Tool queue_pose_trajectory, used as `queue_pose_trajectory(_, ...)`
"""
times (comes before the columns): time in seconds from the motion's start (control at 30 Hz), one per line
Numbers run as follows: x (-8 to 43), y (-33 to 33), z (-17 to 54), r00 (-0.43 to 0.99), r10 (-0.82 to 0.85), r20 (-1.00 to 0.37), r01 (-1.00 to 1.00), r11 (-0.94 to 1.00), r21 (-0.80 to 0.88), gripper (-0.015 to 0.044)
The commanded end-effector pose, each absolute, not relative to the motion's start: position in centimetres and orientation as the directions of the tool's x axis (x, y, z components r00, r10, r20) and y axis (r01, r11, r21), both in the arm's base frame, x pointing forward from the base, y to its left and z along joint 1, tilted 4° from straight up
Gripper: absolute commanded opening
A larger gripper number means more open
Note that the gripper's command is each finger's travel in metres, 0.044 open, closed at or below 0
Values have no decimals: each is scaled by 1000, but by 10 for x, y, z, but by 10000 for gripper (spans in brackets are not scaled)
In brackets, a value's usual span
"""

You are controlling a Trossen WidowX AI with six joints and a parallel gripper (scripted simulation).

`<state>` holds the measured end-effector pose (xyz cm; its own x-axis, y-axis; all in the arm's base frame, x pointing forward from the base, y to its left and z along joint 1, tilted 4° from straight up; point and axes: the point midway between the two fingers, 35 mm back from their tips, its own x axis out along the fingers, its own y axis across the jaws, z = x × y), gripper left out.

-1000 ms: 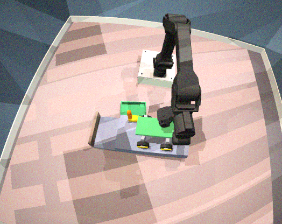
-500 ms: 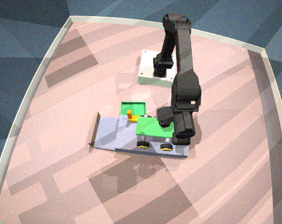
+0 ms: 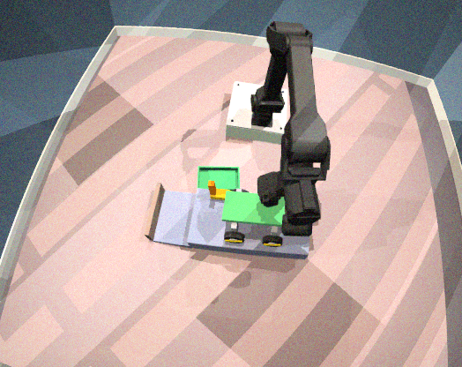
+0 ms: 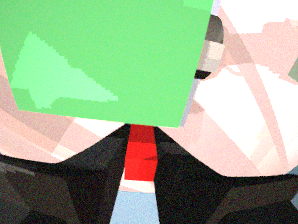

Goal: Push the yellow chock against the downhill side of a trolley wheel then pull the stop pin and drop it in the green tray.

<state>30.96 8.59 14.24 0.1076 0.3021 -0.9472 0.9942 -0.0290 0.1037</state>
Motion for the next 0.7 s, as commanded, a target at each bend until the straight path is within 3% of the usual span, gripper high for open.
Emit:
queue_pose_trajectory(0.0, 309, 85, 148, 111, 304, -946, 994, -31, 106, 0)
queue_pose_trajectory(0.67, 308, 82, 161, 111, 304, -946, 994, -31, 107, 0)
